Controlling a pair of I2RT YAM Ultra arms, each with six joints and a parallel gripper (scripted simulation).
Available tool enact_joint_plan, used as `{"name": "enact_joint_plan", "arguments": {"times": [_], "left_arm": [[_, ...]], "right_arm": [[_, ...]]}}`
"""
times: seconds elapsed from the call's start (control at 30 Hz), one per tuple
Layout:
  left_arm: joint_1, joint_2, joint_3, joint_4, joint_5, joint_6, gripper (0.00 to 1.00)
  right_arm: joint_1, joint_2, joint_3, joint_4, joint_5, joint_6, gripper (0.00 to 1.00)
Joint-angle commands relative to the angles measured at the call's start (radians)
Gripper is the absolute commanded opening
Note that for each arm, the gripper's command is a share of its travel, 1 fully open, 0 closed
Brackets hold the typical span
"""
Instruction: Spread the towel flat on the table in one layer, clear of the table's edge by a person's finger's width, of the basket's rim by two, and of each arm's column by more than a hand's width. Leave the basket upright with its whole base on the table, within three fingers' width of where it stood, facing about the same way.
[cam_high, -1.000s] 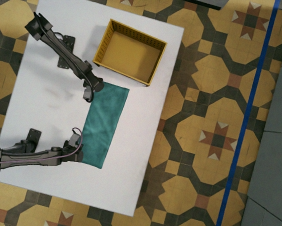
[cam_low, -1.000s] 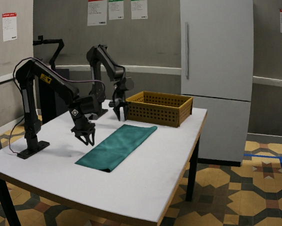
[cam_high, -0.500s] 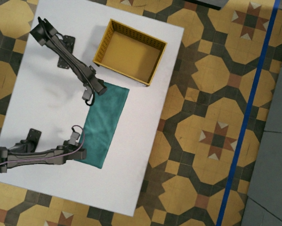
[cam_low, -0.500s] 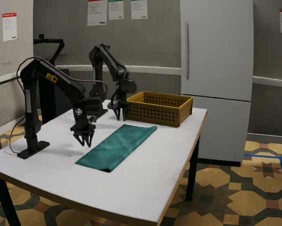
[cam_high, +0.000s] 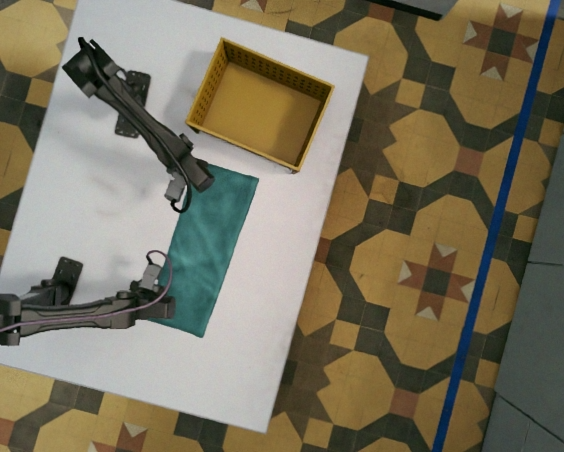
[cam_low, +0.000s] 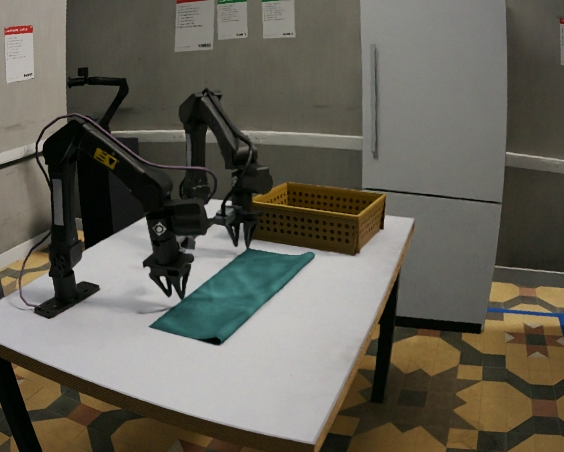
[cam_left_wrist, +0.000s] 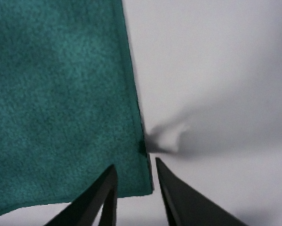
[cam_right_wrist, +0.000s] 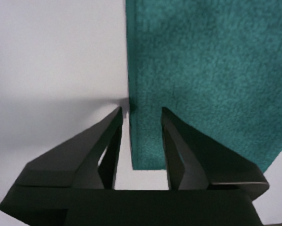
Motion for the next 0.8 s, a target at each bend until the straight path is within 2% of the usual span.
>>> {"name": "enact_joint_plan", "arguments": {"times": [0.0,0.17,0.2,0.37,0.53,0.57,0.77], "left_arm": [[0.016,0.031,-0.059,0.09,0.011,0.014,0.34],[0.018,0.053,-0.07,0.129,0.012,0.018,0.34],[-0.001,0.056,-0.072,0.138,0.012,0.012,0.34],[-0.007,0.06,-0.044,0.141,0.01,-0.003,0.34],[-0.01,0.063,-0.065,0.146,0.011,-0.007,0.34],[0.029,0.092,-0.009,0.147,0.012,0.027,0.34],[0.019,0.097,-0.031,0.146,0.009,0.026,0.34]], "right_arm": [[0.017,0.022,-0.074,0.081,0.003,0.015,0.34],[0.007,0.013,-0.087,0.116,0.003,0.018,0.34],[-0.009,0.048,-0.046,0.125,0.001,-0.005,0.34],[-0.002,0.056,-0.046,0.133,0.0,-0.007,0.34],[-0.011,0.061,-0.045,0.137,-0.001,-0.01,0.34],[-0.032,0.111,0.01,0.134,-0.005,-0.027,0.34],[-0.016,0.122,0.002,0.131,0.001,-0.026,0.34]]}}
